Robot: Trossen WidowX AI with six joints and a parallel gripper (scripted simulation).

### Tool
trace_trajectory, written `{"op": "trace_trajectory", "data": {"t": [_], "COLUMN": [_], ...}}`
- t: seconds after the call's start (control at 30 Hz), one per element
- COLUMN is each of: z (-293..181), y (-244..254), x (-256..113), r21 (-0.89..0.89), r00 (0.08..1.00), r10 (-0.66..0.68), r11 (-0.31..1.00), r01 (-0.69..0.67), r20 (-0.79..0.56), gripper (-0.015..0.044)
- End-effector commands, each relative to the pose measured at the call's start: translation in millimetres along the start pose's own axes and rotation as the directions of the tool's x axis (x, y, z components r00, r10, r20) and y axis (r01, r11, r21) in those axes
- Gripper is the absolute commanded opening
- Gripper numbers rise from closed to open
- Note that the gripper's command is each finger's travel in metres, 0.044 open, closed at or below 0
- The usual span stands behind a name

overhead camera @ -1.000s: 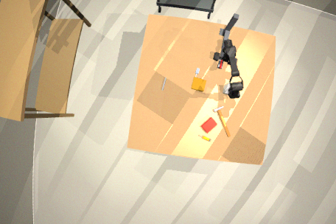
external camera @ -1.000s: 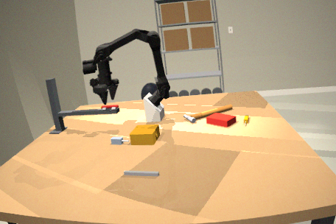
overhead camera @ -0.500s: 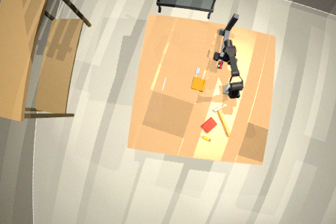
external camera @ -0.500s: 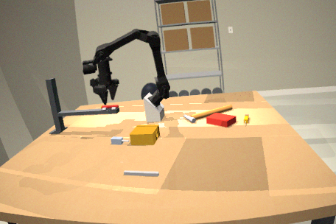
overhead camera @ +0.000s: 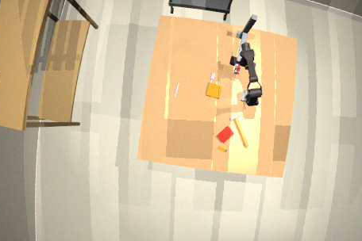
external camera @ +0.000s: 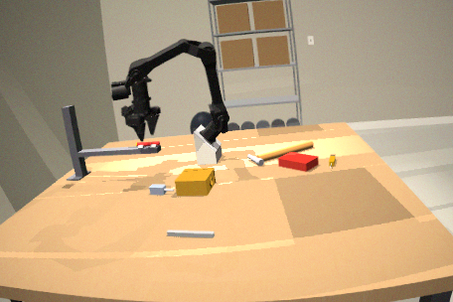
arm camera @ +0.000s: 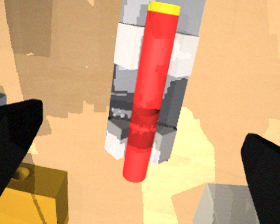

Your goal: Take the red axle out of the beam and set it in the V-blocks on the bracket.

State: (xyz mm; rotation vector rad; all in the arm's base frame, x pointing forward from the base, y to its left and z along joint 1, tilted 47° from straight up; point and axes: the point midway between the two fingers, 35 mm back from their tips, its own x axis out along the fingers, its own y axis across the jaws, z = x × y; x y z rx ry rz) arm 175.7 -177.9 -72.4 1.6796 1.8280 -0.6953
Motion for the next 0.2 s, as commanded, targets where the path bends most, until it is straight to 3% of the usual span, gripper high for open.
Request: {"op": "trace_trajectory", "data": {"t": [0.0, 0.17], "z": [-0.2, -0.2], "y": [0.2, 0.2], "x": [1.0, 1.0], "r21": [0.001, 0.001], "r00": [1.000, 1.000], "r10": [-0.001, -0.001], "r11": [1.000, 1.000], "r01": [0.001, 0.001], "r20": [-0.001, -0.001], "gripper": [0.0440, 0.0440]}}
